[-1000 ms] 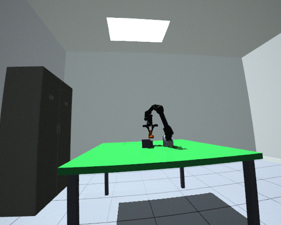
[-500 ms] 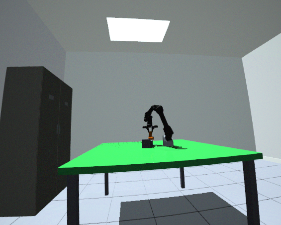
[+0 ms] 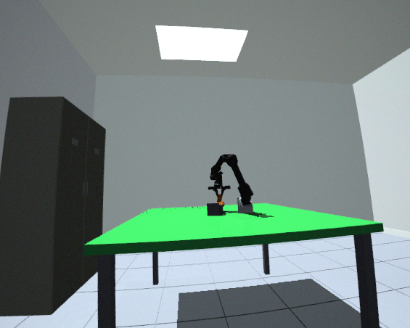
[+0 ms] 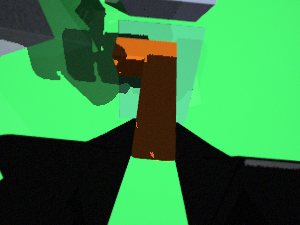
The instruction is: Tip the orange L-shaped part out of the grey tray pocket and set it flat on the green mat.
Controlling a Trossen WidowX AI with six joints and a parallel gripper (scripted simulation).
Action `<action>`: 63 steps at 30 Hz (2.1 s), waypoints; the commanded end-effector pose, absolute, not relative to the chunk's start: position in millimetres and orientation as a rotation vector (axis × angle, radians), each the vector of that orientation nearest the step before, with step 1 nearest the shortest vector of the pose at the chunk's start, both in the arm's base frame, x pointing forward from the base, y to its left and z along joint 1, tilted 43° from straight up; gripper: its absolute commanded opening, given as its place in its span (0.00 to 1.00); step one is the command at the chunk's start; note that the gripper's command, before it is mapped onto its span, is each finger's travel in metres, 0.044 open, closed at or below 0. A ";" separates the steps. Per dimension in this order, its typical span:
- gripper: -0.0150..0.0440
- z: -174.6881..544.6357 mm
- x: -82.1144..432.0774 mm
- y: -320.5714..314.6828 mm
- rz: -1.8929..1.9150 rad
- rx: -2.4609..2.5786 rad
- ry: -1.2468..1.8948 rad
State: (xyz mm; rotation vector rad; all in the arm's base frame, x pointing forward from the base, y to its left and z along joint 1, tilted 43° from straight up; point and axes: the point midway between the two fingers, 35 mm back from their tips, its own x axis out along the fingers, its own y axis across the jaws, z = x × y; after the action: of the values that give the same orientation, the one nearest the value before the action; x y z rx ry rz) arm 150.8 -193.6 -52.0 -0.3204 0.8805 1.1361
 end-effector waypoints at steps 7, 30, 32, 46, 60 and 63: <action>0.25 -63.4 153.0 -182.2 1.132 -0.312 0.878; 0.25 -81.7 156.5 -165.5 1.132 -0.312 0.877; 0.25 -81.7 156.5 -165.5 1.132 -0.312 0.877; 0.74 -76.9 155.5 -171.2 1.137 -0.316 0.879; 0.93 -21.2 145.2 -221.6 1.116 -0.314 0.881; 0.93 -21.2 145.2 -221.6 1.116 -0.314 0.881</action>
State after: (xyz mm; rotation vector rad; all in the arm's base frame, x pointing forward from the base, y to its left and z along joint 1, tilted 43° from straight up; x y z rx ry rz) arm 145.7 -221.7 -21.1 -0.3158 0.8796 1.1194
